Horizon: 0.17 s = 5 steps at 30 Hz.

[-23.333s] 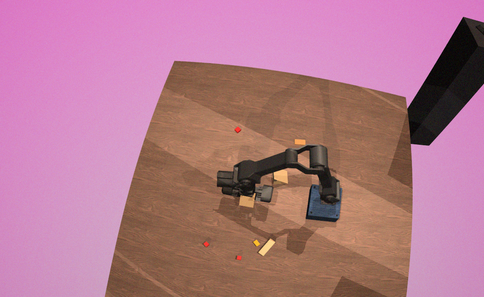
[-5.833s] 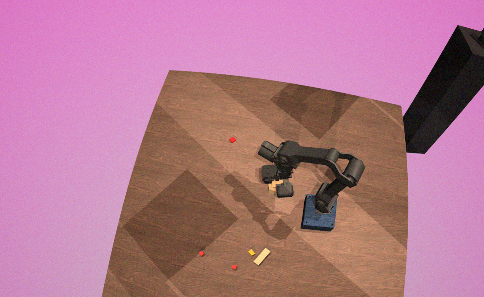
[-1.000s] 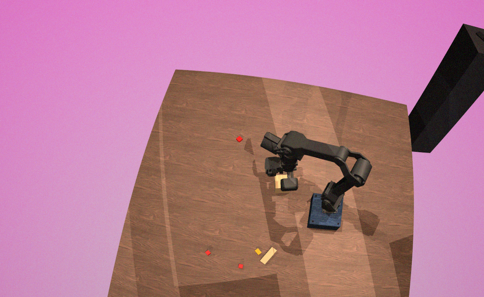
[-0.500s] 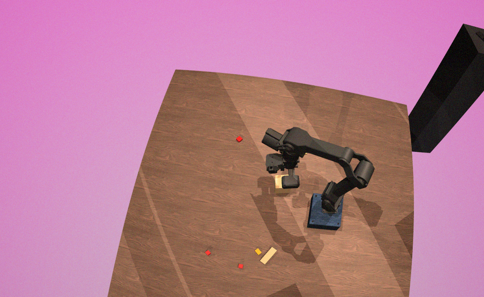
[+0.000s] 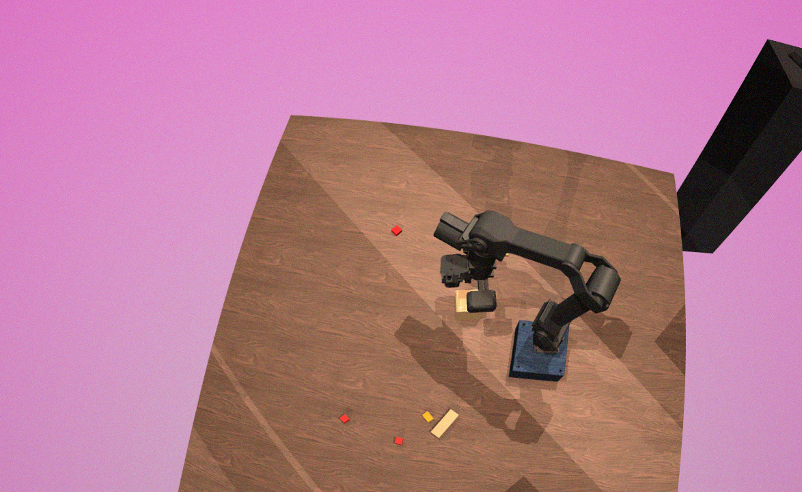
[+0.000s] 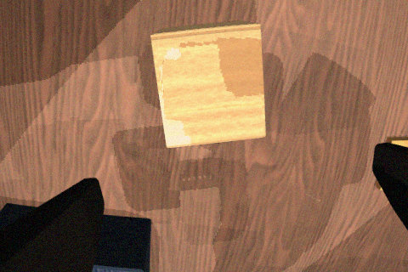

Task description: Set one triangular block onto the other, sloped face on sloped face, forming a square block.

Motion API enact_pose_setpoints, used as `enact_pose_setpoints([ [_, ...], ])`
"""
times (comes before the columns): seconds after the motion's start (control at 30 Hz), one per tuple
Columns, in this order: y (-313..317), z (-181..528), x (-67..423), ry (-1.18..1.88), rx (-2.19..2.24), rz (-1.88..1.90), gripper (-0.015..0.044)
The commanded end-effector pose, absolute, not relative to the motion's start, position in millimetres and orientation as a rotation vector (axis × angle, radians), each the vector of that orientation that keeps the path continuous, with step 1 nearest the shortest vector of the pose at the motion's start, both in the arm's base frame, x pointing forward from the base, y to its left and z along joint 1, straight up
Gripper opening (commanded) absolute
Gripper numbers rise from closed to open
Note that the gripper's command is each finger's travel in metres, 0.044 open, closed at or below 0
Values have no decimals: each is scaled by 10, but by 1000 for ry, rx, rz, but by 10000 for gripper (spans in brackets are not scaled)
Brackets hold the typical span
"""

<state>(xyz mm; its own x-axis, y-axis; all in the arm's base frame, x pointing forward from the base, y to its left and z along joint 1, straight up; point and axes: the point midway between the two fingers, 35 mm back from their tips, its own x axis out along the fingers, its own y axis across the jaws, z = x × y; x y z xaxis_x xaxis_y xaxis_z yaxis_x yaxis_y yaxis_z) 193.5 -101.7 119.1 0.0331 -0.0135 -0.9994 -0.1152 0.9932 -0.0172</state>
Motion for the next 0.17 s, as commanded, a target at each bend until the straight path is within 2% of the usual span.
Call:
enact_pose_setpoints([
  [0.0,-1017,1189,1935,1536,-103,78,440],
  [0.13,-1017,1189,1935,1536,-103,78,440],
])
